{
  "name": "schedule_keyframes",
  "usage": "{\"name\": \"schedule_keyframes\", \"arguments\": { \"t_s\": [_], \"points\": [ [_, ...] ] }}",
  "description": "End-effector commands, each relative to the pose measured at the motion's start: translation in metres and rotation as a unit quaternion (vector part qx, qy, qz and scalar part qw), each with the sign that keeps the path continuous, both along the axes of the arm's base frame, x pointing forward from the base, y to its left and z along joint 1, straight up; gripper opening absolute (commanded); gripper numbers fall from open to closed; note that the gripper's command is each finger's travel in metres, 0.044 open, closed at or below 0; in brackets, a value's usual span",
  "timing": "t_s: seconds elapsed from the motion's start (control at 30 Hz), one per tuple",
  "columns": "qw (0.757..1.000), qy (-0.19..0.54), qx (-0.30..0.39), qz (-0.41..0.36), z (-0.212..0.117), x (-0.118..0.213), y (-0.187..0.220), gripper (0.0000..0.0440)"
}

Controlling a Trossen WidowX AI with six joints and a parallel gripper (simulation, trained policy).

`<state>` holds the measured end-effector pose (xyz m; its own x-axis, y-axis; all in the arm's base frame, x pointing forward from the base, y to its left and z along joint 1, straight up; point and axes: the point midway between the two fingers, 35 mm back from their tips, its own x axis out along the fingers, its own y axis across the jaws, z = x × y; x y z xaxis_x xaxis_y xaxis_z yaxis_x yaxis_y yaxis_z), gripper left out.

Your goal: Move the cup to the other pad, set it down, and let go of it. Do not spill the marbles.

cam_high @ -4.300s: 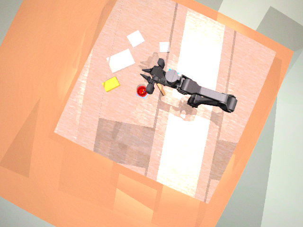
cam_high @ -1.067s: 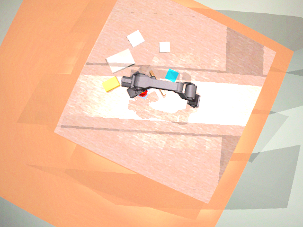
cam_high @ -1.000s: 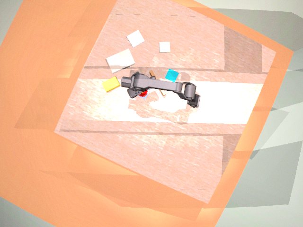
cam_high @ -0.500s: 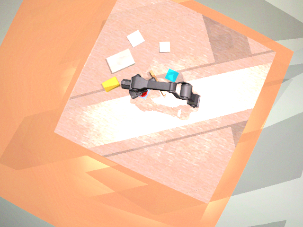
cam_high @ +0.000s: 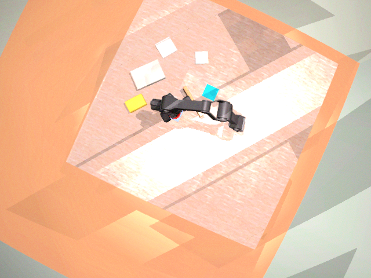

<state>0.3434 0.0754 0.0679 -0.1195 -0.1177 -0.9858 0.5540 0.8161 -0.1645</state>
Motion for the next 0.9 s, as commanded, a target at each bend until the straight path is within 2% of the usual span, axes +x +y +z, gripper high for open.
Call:
{"name": "schedule_keyframes", "arguments": {
  "t_s": [0.0,0.13,0.17,0.63,0.87],
  "points": [
    [1.000,0.006,-0.001,0.014,-0.010,-0.002,-0.002,0.0099],
    [1.000,0.008,-0.003,0.026,-0.012,-0.005,-0.004,0.0008],
    [1.000,0.007,-0.004,0.028,-0.011,-0.005,-0.004,0.0000],
    [1.000,-0.003,0.003,0.022,0.011,-0.008,-0.007,0.0000],
    [1.000,-0.011,0.007,0.004,0.034,-0.013,-0.013,0.0000]
  ]
}}
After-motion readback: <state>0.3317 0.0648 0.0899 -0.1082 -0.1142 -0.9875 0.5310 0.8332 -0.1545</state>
